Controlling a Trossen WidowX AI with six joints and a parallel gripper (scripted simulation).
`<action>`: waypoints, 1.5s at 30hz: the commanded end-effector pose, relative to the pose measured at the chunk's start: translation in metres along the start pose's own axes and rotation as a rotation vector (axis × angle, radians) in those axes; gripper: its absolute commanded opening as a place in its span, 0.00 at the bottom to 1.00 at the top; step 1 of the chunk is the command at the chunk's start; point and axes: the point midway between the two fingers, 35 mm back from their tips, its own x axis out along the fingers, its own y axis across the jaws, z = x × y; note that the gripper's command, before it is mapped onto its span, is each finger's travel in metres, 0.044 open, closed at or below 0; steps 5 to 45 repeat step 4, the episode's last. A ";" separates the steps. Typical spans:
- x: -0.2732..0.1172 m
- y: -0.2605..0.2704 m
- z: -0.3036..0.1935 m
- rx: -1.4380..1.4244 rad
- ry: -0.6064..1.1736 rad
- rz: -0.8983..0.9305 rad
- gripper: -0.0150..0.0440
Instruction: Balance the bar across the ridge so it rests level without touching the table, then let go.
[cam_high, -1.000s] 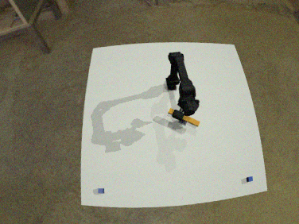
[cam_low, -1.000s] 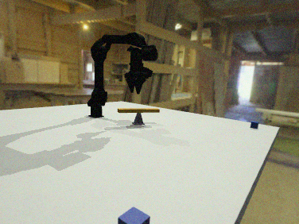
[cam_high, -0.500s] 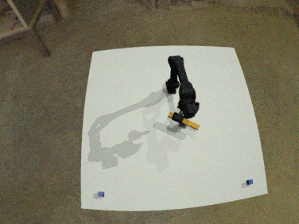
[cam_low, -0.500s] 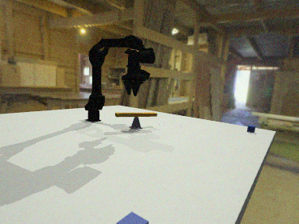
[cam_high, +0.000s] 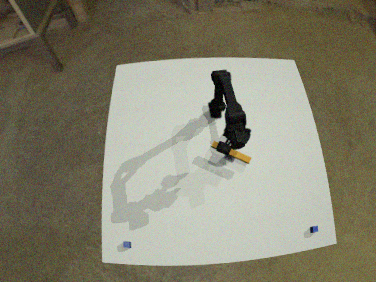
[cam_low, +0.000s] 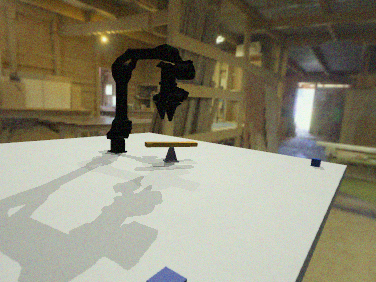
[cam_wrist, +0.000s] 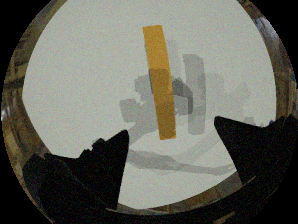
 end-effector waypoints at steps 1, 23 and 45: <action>0.000 0.000 0.000 0.000 0.001 0.002 1.00; 0.000 0.000 0.000 0.000 0.001 0.002 1.00; 0.000 0.000 0.000 0.000 0.001 0.002 1.00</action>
